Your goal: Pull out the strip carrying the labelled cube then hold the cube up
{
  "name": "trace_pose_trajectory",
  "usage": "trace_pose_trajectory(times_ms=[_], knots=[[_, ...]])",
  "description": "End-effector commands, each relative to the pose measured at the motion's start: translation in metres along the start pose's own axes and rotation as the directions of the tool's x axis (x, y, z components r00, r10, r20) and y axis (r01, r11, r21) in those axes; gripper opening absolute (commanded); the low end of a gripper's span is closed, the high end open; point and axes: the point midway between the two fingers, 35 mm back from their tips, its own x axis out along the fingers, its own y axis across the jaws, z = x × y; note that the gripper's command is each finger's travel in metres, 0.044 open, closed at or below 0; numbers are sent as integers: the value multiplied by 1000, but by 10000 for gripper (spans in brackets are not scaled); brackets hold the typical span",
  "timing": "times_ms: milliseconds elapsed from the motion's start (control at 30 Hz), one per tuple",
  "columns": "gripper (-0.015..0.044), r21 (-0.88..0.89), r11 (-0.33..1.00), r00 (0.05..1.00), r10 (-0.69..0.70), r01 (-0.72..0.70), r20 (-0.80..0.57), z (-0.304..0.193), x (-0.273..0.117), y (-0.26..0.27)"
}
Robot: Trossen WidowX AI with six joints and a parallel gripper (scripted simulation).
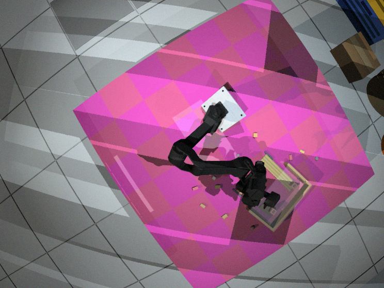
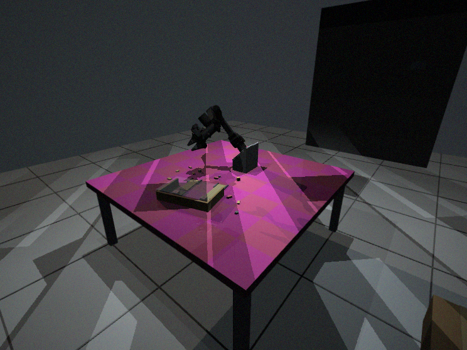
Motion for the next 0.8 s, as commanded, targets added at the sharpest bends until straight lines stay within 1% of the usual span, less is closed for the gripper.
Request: trace_pose_trajectory(times_ms=[0, 133, 167, 200, 733, 767], knots=[[400, -570, 798, 979, 123, -196, -164, -59, -42, -15], [400, -785, 537, 951, 169, -308, -258, -91, -66, -30], [400, -824, 458, 943, 178, -333, -282, -99, -72, -35], [400, -843, 413, 938, 182, -345, -295, -103, -75, -37], [400, -847, 401, 937, 183, -349, -299, -104, -76, -38], [374, -847, 399, 936, 179, -351, -303, -105, -75, -37]])
